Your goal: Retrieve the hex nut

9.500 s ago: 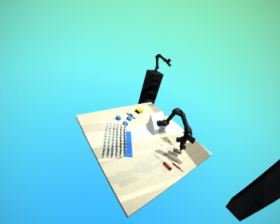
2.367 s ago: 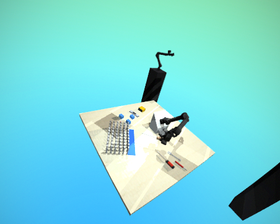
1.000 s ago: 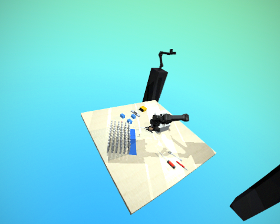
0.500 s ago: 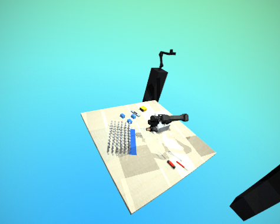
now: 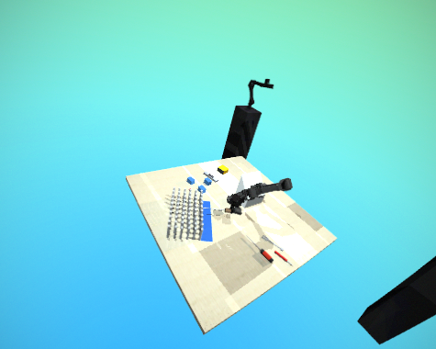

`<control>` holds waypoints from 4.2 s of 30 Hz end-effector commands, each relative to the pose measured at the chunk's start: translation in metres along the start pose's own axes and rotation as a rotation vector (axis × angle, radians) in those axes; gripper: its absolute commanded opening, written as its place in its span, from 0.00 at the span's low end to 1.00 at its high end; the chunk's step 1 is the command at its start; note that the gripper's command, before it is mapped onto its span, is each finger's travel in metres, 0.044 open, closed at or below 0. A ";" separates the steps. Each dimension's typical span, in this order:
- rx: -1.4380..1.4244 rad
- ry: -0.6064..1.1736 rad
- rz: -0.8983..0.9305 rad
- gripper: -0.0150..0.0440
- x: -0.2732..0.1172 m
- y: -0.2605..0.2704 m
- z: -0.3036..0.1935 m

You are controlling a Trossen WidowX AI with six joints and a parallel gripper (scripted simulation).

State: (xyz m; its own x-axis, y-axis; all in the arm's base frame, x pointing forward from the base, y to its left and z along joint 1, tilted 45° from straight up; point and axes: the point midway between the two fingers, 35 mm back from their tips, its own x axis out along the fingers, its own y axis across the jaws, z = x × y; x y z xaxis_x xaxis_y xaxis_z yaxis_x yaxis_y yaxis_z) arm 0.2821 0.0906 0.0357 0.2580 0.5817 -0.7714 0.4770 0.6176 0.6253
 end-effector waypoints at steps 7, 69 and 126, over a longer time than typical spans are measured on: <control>0.013 0.005 0.010 0.25 0.033 -0.004 -0.023; 0.006 0.004 0.011 0.25 0.042 -0.001 0.011; 0.004 0.002 0.011 0.25 0.052 -0.001 0.047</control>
State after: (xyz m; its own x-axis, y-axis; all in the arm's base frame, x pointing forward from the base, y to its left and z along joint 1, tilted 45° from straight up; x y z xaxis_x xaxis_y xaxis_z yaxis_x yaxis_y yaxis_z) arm 0.3296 0.0965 -0.0115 0.2554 0.5871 -0.7682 0.4863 0.6087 0.6269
